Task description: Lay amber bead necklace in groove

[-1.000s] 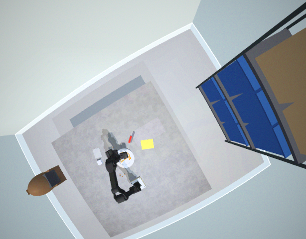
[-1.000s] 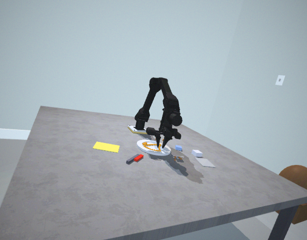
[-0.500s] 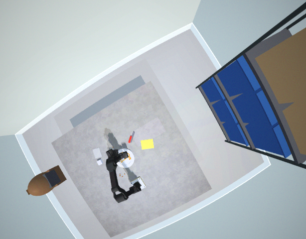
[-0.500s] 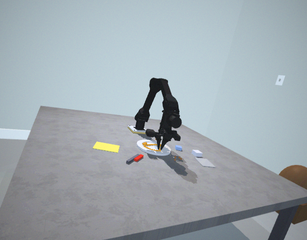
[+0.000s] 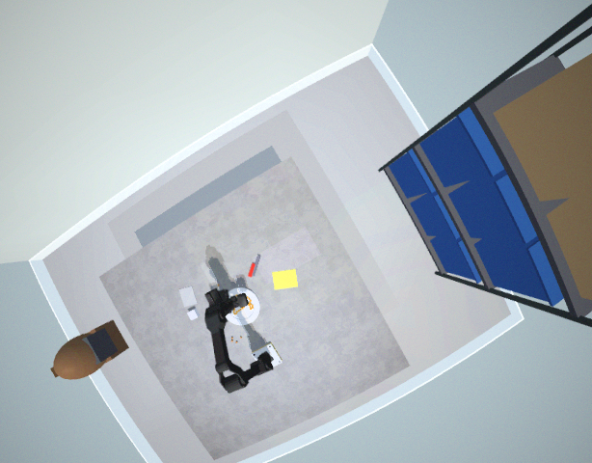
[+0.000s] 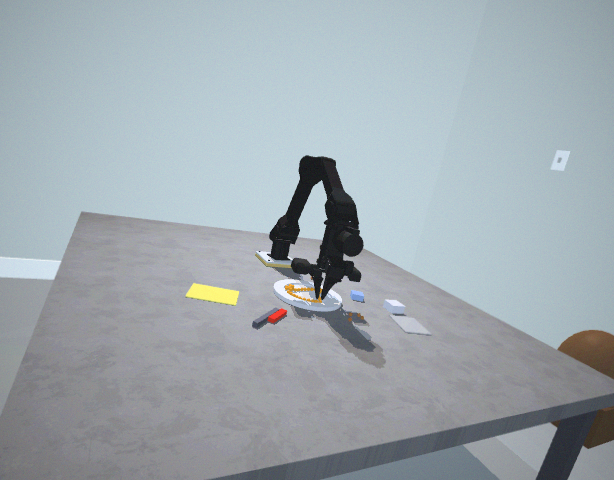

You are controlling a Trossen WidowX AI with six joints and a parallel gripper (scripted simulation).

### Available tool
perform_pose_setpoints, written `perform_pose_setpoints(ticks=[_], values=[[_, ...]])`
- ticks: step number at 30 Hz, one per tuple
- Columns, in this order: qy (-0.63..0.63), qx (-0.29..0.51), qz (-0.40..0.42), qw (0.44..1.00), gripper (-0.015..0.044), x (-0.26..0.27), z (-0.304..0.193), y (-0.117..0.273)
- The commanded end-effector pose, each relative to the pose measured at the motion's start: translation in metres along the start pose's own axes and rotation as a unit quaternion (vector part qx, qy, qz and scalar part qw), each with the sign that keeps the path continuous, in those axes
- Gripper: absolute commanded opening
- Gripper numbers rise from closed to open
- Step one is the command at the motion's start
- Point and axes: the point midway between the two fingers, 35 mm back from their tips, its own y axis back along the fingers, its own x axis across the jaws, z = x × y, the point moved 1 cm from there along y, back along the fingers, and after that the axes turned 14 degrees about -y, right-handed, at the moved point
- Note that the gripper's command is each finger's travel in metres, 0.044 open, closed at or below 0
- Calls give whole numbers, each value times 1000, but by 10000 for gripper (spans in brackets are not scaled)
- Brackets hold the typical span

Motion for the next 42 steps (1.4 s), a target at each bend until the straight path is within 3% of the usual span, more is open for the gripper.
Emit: perform_pose_setpoints(ticks=[1, 42], values=[[0, 0, 0, 1000, 0, 0, 0, 1], [2, -1, 0, 1000, 0, 13, 3, 2]])
